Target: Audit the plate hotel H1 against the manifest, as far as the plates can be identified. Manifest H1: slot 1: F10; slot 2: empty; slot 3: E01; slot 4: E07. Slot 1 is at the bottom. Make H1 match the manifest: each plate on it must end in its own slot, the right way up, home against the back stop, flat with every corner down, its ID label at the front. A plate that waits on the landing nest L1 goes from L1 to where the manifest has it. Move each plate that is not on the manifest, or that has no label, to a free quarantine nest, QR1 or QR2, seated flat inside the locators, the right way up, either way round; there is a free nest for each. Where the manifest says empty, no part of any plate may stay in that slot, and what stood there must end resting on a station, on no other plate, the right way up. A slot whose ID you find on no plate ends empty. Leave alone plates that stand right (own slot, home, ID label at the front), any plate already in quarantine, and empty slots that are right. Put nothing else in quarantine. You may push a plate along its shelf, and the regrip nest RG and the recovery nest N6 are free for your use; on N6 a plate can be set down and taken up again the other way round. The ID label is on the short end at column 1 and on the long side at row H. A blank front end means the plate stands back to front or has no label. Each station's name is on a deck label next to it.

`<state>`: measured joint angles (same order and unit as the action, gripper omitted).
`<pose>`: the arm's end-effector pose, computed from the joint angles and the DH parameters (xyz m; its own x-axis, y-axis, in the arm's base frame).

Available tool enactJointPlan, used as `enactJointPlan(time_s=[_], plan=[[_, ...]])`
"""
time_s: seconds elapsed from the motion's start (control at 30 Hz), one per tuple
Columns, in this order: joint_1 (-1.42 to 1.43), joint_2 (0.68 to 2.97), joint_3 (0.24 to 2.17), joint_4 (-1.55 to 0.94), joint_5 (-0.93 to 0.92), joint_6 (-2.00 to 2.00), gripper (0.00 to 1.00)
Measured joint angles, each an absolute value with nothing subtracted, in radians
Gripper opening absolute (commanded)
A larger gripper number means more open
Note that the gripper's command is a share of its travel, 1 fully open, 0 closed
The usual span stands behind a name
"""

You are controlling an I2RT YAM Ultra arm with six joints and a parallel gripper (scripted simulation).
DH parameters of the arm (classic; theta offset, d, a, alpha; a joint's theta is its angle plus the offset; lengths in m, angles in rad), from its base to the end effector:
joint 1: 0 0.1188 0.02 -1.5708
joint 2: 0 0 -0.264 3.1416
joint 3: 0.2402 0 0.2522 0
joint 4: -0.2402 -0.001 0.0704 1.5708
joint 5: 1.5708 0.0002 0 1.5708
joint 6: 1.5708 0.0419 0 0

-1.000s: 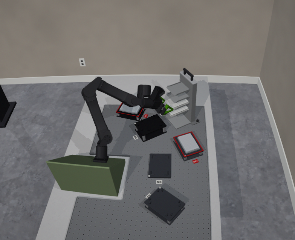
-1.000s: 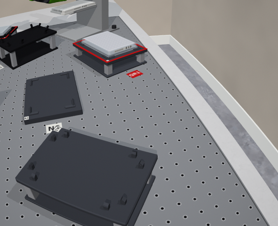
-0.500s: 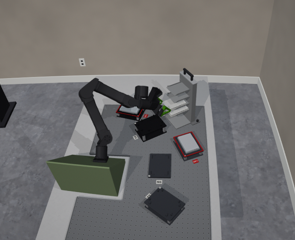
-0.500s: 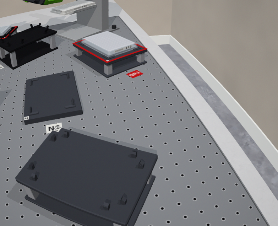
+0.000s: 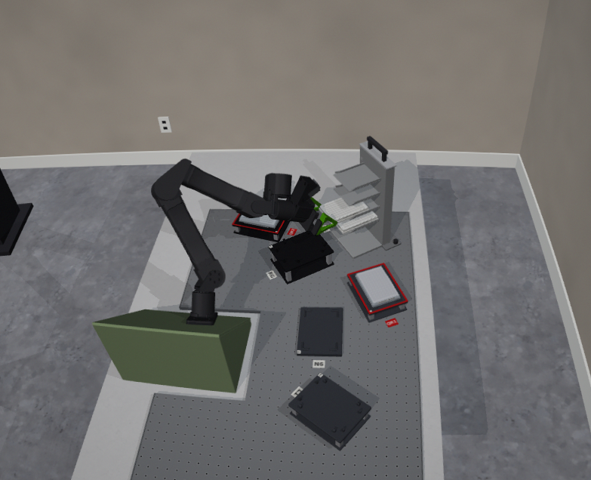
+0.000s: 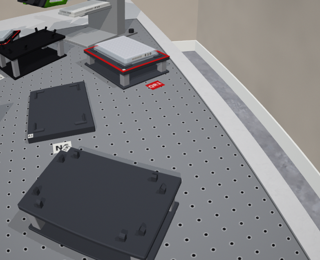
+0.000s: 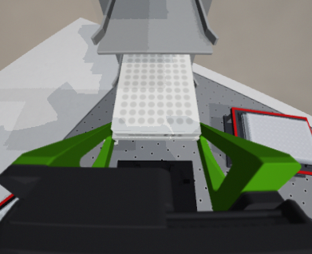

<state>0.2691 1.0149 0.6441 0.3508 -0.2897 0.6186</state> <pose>0.2291 0.0766 0.3078 -0.3231 0.4874 -0.8112 -0.4207 0.6939 0.5844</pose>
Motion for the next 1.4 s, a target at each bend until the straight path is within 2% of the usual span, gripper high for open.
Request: enactJointPlan(time_s=[1.4], plan=[[0.279, 0.780, 0.486, 0.273, -0.282, 0.619, 0.86]])
